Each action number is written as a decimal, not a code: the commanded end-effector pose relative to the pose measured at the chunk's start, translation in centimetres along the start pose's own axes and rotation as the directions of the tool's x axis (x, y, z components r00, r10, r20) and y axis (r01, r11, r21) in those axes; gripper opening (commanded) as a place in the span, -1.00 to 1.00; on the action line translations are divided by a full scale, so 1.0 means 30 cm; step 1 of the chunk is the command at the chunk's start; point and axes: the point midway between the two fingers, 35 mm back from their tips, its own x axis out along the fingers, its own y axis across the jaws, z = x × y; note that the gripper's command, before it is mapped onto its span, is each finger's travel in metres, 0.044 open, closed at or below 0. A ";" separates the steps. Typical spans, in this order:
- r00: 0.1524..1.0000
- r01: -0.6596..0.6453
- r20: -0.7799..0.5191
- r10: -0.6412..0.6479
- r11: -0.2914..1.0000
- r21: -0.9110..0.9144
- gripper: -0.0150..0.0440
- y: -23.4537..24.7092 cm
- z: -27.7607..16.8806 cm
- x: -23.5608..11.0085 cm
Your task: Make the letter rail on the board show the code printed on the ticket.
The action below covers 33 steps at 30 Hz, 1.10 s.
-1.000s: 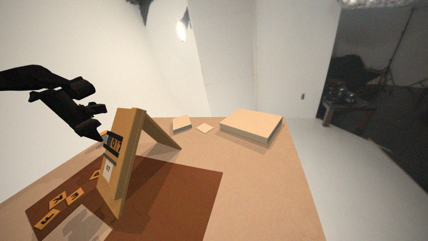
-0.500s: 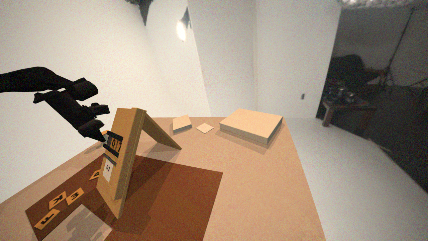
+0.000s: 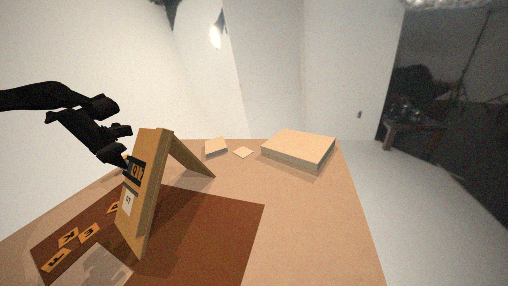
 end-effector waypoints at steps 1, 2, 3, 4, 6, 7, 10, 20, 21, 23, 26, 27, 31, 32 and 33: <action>1.000 -0.003 0.000 0.003 1.000 -0.005 -0.49 0.003 0.009 0.007; 1.000 -0.003 0.000 0.003 1.000 -0.005 -0.49 0.004 0.010 0.008; 1.000 -0.003 0.000 0.003 1.000 -0.005 -0.49 0.004 0.012 0.009; 1.000 -0.003 0.000 0.003 1.000 -0.005 -0.49 0.004 0.013 0.010; 1.000 -0.003 0.000 0.003 1.000 -0.005 -0.49 0.004 0.016 0.012; 1.000 -0.003 0.000 0.003 1.000 -0.005 -0.49 0.004 0.017 0.013; 1.000 -0.003 0.000 0.003 1.000 -0.005 -0.49 0.005 0.021 0.016; 1.000 -0.003 0.000 0.003 1.000 -0.005 -0.49 0.006 0.033 0.027; 1.000 -0.003 0.000 0.003 1.000 -0.005 -0.49 0.006 0.034 0.029; 1.000 -0.003 0.000 0.003 1.000 -0.005 -0.49 0.006 0.036 0.031; 1.000 -0.003 0.000 0.003 1.000 -0.005 -0.49 0.006 0.036 0.031; 1.000 -0.003 0.000 0.003 1.000 -0.005 -0.49 0.005 0.036 0.031; 1.000 -0.003 0.000 0.003 1.000 -0.005 -0.49 0.001 0.033 0.028; 1.000 -0.003 0.000 0.003 1.000 -0.005 -0.49 -0.001 0.032 0.027; 1.000 -0.003 0.000 0.003 1.000 -0.005 -0.49 -0.003 0.031 0.027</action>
